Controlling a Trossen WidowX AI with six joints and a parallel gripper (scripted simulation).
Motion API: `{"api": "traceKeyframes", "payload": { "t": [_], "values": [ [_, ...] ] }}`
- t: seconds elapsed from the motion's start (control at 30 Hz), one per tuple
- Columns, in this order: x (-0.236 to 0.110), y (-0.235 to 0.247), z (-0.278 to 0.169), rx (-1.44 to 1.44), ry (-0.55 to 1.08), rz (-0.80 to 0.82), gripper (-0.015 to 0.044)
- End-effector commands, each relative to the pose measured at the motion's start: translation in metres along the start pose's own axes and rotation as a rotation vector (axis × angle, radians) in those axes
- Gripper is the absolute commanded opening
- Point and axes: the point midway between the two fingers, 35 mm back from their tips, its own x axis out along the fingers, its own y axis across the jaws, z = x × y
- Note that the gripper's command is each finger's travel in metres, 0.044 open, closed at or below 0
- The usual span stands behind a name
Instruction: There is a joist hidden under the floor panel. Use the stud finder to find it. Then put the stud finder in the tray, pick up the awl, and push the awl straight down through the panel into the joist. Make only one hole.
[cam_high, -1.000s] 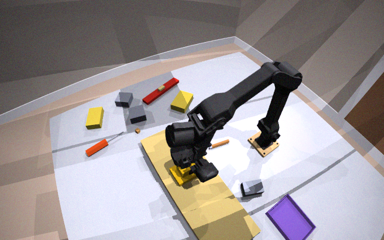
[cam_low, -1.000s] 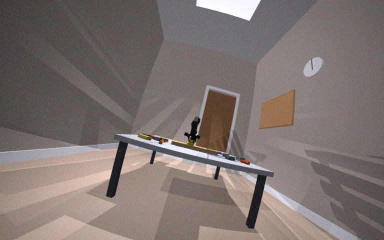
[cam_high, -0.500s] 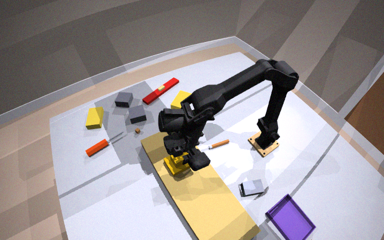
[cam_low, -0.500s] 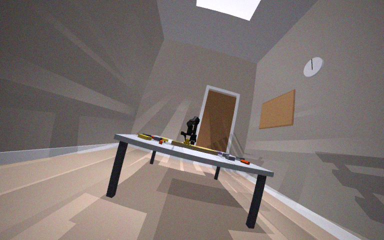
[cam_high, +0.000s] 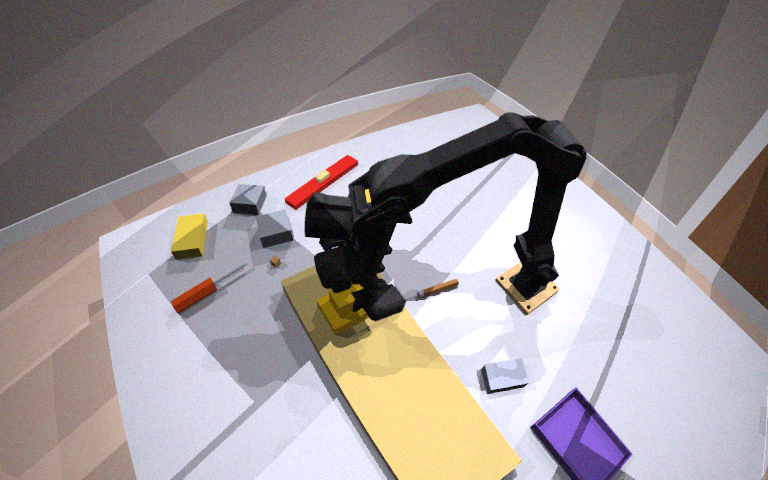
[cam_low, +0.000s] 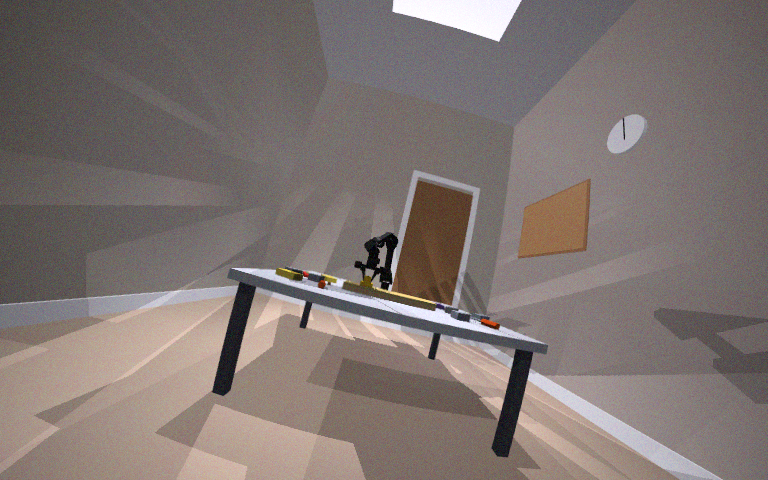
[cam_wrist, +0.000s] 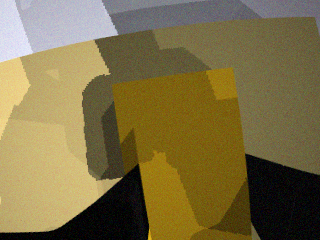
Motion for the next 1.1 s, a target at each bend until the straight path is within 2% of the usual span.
{"api": "traceKeyframes", "payload": {
  "t": [0.0, 0.53, 1.07],
  "values": [
    [0.000, -0.017, 0.001, 0.002, 0.002, -0.011, 0.0000],
    [-0.001, -0.061, 0.000, 0.000, 0.002, -0.015, 0.0000],
    [-0.005, -0.057, 0.002, 0.000, 0.001, -0.009, 0.0000]
  ]
}}
